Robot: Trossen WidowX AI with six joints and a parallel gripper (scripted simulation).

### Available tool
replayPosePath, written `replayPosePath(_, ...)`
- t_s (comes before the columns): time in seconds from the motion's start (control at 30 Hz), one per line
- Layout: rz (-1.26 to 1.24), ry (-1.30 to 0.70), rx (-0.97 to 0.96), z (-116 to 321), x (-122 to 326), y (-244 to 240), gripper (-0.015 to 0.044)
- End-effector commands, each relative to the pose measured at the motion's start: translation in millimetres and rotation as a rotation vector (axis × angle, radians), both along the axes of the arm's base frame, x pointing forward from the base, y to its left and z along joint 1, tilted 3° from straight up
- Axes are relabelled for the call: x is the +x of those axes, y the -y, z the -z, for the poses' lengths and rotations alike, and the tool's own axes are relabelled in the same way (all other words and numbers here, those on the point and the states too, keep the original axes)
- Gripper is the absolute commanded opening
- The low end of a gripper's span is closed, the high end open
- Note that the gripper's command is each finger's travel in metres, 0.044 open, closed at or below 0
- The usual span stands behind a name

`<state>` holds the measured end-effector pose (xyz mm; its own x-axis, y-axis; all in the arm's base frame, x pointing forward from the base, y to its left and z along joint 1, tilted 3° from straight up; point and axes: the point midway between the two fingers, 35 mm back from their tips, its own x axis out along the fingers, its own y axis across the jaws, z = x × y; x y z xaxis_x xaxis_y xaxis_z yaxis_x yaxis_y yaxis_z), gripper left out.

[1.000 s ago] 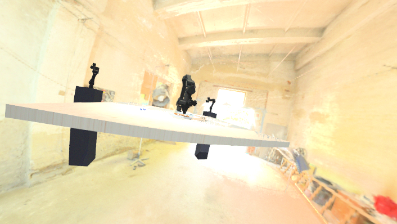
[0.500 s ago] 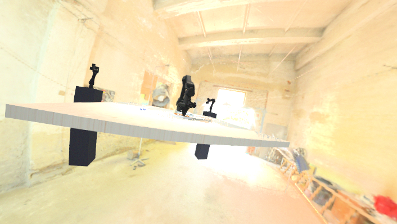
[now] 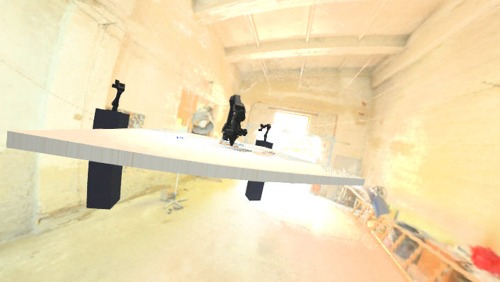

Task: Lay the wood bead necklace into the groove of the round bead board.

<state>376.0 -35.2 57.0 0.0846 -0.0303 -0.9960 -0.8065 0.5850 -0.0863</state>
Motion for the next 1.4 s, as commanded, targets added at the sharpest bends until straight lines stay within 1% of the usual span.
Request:
replayPosePath(0.0,0.000,0.001,0.000,-0.4,0.2,0.0,0.0000)
replayPosePath(1.37,0.004,-0.003,-0.001,-5.9,-1.6,0.1,0.0000)
